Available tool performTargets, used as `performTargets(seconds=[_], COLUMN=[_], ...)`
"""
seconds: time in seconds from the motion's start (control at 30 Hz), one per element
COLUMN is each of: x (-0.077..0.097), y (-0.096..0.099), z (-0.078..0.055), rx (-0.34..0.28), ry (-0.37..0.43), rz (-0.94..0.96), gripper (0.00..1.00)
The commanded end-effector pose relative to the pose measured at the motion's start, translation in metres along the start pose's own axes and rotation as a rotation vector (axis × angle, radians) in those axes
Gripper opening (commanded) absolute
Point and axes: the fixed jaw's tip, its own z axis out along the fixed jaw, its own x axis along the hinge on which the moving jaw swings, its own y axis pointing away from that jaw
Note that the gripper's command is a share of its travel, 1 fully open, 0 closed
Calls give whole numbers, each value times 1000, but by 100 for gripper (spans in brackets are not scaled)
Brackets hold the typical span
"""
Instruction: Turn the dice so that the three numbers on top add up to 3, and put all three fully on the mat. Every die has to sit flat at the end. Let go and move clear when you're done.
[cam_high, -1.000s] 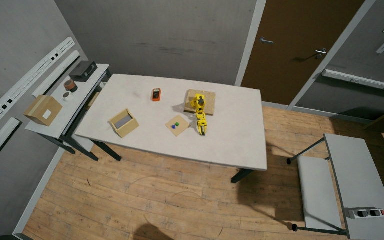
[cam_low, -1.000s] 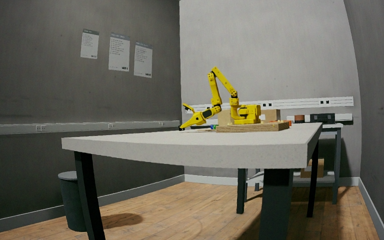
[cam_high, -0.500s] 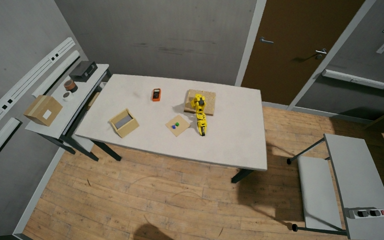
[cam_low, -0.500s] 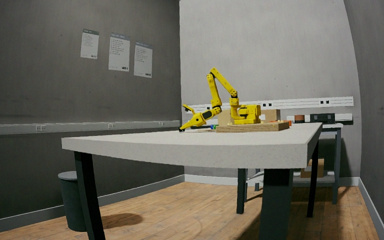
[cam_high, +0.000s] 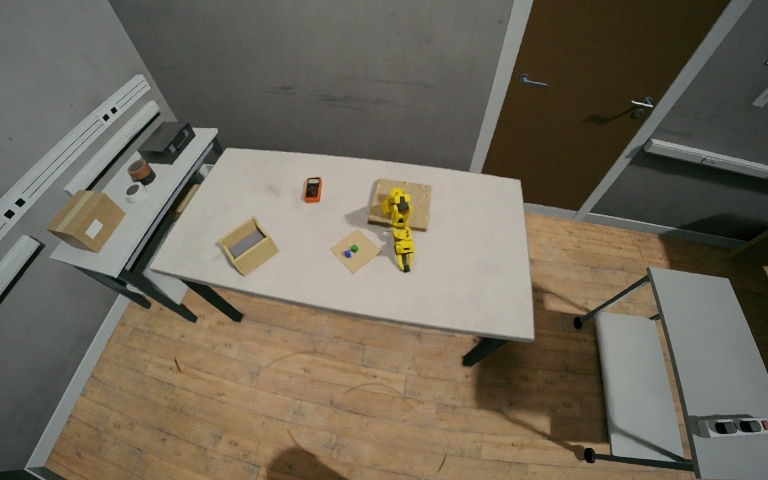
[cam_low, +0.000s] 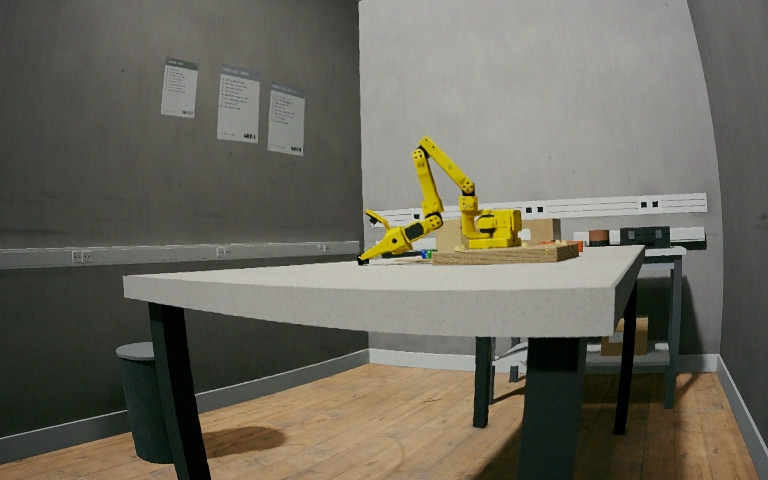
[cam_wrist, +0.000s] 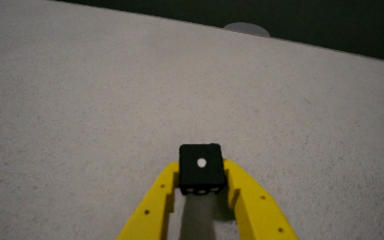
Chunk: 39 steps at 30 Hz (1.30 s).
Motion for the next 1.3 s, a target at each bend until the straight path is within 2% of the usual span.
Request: performTargets(seconds=[0.0, 0.4, 0.73, 1.07, 1.27], x=[1, 1, 1, 1, 1], y=[2, 2, 2, 2, 2], z=[1, 1, 1, 1, 1], rx=[-6, -6, -6, -6, -6], ry=[-5, -5, -5, -5, -5], rz=[-10, -10, -10, -10, -10], gripper=[0, 0, 10, 11, 16])
